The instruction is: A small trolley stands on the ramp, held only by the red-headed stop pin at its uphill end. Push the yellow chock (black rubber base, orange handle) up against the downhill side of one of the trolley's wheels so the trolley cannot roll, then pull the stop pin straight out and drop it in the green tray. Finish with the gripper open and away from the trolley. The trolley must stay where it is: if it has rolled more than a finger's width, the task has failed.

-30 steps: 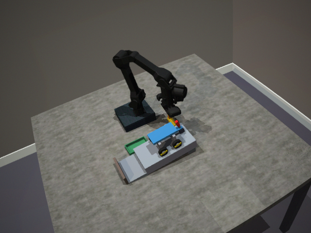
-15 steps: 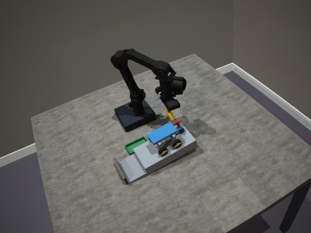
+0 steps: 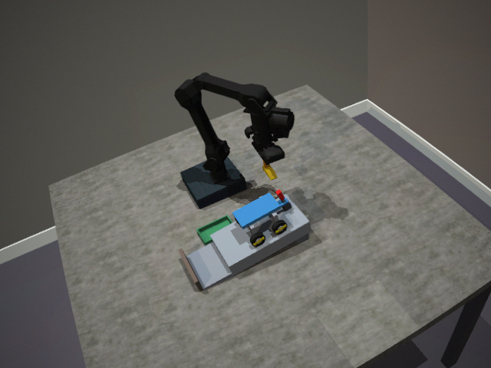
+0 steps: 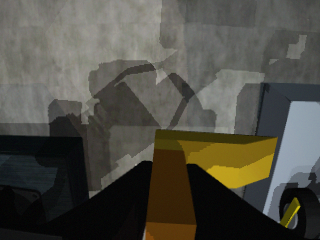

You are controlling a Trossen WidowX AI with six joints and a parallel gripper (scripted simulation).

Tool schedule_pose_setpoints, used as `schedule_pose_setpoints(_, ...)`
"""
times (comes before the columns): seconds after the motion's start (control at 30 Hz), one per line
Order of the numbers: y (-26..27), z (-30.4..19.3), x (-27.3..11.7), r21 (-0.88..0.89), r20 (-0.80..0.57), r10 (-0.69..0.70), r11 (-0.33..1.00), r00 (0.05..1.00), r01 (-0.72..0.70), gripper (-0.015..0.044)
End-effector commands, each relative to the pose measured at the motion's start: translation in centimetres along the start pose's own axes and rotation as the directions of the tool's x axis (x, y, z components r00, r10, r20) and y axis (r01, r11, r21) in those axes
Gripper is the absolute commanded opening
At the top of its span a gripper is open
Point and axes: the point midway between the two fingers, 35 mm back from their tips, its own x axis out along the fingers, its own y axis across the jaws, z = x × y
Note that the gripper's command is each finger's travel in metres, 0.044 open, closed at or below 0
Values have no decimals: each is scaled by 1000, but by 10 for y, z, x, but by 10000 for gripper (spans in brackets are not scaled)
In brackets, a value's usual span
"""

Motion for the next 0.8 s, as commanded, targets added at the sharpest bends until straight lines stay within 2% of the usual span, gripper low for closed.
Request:
schedule_pose_setpoints(0.0,-4,2,-10,3,-2,-5,1000,1000,5,0)
schedule_pose_setpoints(0.27,-5,2,-10,49,-2,-5,999,1000,5,0)
schedule_pose_setpoints(0.5,-5,2,-10,280,-1,-7,960,1000,7,0)
schedule_pose_setpoints(0.77,-5,2,-10,525,-1,-8,851,1000,7,0)
